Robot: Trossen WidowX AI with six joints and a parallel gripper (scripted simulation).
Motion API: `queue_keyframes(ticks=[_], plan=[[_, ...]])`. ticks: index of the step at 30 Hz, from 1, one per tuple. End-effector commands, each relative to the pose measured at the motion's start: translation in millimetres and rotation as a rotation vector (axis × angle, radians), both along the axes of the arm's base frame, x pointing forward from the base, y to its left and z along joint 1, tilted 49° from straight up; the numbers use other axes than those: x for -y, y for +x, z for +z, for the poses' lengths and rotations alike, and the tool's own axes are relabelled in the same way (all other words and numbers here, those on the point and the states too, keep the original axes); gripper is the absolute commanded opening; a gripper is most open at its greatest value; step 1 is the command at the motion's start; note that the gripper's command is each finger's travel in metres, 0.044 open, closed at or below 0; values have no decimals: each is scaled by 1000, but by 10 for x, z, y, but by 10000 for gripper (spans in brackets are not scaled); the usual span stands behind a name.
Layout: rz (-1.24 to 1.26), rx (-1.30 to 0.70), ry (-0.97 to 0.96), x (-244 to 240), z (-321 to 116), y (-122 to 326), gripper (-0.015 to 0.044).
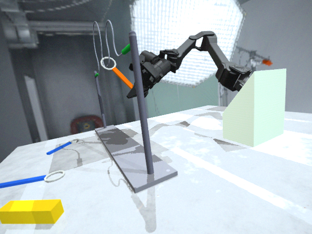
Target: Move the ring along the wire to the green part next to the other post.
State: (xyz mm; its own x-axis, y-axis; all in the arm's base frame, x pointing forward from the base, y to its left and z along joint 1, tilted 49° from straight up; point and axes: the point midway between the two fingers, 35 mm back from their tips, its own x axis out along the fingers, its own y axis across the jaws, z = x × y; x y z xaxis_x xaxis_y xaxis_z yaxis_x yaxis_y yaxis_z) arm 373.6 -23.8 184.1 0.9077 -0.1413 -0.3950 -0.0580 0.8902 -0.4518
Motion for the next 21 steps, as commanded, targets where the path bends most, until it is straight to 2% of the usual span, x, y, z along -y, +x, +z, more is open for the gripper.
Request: queue_keyframes(ticks=[1,21], plan=[[4,-22,93,-144,-74,-36,-150],[4,-115,582,-894,-126,-179,-150]])
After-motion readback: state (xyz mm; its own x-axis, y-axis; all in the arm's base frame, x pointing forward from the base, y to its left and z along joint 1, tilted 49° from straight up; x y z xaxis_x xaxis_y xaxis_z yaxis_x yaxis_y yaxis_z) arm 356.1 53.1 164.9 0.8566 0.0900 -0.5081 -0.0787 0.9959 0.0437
